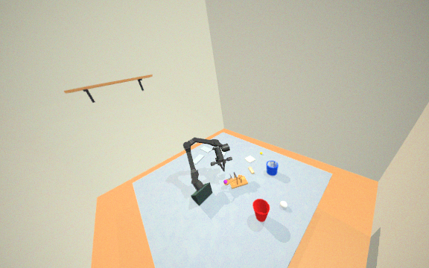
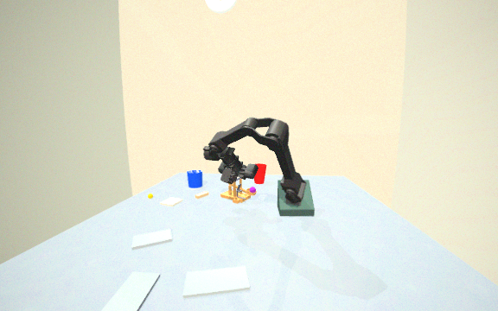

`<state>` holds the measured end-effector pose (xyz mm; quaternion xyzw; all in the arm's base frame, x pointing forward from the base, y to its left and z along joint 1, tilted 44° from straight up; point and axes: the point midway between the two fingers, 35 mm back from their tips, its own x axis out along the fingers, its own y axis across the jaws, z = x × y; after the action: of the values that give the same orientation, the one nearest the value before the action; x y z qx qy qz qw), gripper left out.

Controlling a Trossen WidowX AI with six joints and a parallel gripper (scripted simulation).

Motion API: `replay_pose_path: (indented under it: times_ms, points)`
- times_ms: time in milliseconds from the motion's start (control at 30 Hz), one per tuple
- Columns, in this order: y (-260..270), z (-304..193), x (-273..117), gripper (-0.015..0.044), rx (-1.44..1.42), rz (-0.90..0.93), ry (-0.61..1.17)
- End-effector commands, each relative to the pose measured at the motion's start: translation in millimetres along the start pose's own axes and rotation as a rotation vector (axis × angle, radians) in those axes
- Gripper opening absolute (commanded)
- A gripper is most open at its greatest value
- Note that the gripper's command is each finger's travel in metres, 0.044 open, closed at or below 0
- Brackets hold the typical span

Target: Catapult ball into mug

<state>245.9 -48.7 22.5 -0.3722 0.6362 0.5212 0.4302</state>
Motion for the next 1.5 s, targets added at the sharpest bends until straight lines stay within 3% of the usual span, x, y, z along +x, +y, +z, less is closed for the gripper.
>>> replay_pose_path:
  times_ms: [0,1467]
  points:
    - [0.5,4.0,5.3,0.0000,-0.003,0.006,0.005]
    - [-1.1,55.3,57.7,0.0000,-0.004,0.006,0.002]
